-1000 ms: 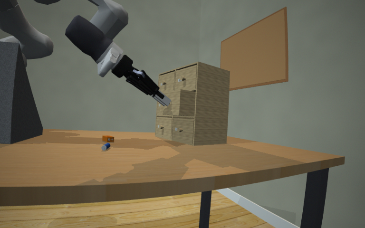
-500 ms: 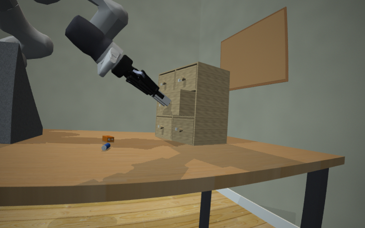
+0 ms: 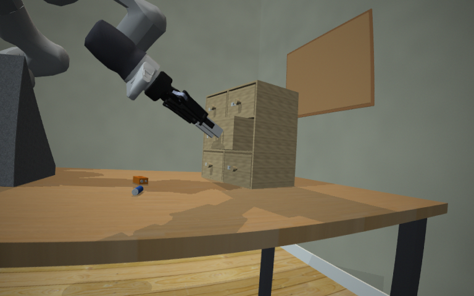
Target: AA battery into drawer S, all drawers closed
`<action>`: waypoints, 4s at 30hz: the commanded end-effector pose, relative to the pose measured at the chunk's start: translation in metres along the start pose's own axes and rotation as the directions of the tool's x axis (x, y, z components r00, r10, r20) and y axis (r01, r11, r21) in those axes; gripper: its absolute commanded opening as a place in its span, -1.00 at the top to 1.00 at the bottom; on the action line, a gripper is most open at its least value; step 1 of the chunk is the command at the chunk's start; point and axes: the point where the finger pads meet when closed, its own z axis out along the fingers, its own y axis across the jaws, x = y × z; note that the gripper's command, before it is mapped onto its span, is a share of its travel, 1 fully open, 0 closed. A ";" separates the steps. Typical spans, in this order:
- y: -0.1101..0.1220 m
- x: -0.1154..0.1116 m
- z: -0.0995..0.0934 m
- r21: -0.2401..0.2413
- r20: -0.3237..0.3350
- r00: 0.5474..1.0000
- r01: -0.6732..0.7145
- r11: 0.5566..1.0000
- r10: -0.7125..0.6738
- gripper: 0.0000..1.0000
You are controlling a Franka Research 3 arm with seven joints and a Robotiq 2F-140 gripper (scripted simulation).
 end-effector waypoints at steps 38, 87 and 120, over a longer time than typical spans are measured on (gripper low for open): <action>0.000 0.033 -0.095 -0.001 0.000 1.000 0.009 1.000 -0.009 0.60; 0.000 0.012 -0.180 -0.001 -0.585 0.811 0.009 1.000 -0.008 0.60; 0.000 -0.003 -0.236 -0.001 -0.866 0.500 0.009 1.000 -0.005 0.60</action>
